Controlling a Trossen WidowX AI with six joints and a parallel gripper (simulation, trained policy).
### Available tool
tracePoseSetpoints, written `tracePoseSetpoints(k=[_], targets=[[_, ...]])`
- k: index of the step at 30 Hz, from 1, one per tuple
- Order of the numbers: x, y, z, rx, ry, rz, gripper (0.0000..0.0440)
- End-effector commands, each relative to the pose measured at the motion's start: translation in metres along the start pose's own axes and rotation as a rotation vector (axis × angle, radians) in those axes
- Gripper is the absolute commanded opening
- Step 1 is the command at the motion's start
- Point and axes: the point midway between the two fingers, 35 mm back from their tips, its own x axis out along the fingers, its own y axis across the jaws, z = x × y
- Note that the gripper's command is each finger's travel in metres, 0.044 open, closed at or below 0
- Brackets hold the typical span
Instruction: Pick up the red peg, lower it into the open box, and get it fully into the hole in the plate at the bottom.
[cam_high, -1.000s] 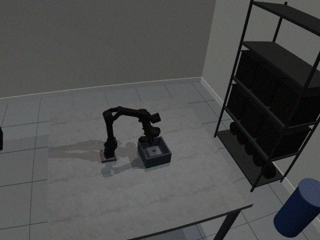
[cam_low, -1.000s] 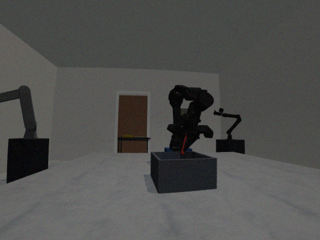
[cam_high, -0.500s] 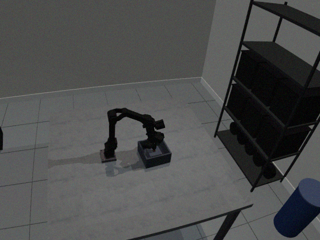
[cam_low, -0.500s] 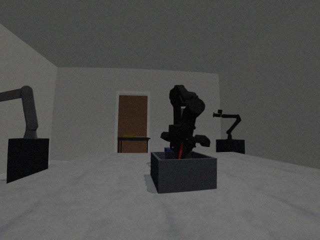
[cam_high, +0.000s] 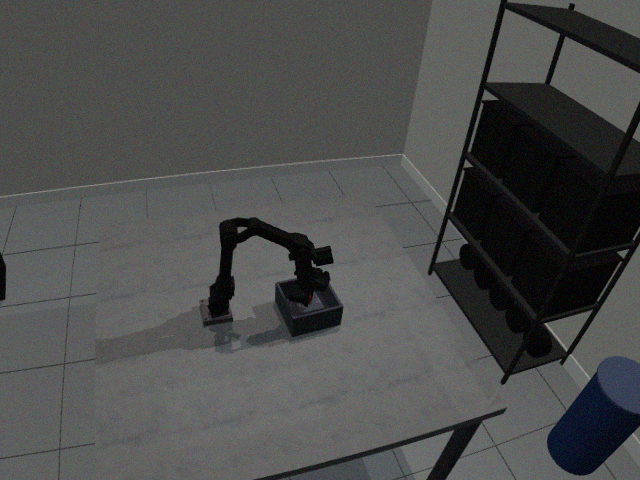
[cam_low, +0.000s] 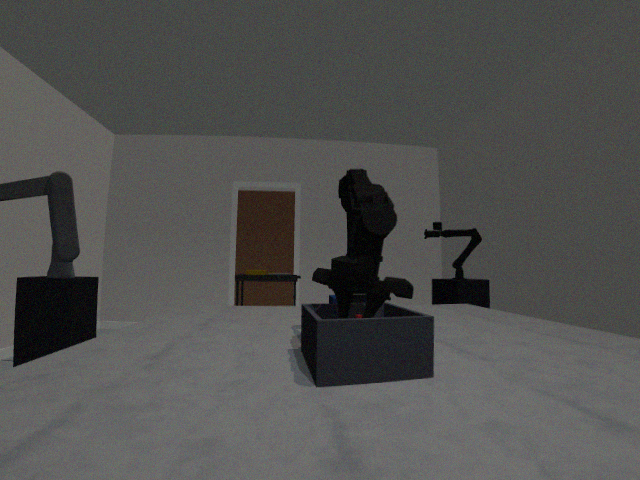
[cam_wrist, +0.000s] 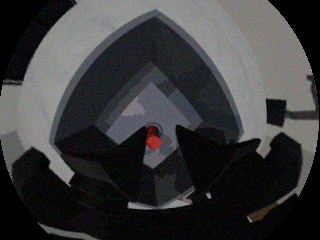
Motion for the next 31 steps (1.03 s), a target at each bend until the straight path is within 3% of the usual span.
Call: tracePoseSetpoints(k=[1,11,31], targets=[[-0.001,0.022,0.019,-0.018,-0.019,0.072,0.0203],[-0.013,0.037,0.037,-0.036,0.020,0.105,0.0440],[-0.068,0.092,0.067,-0.083,0.034,0.280,0.0440]])
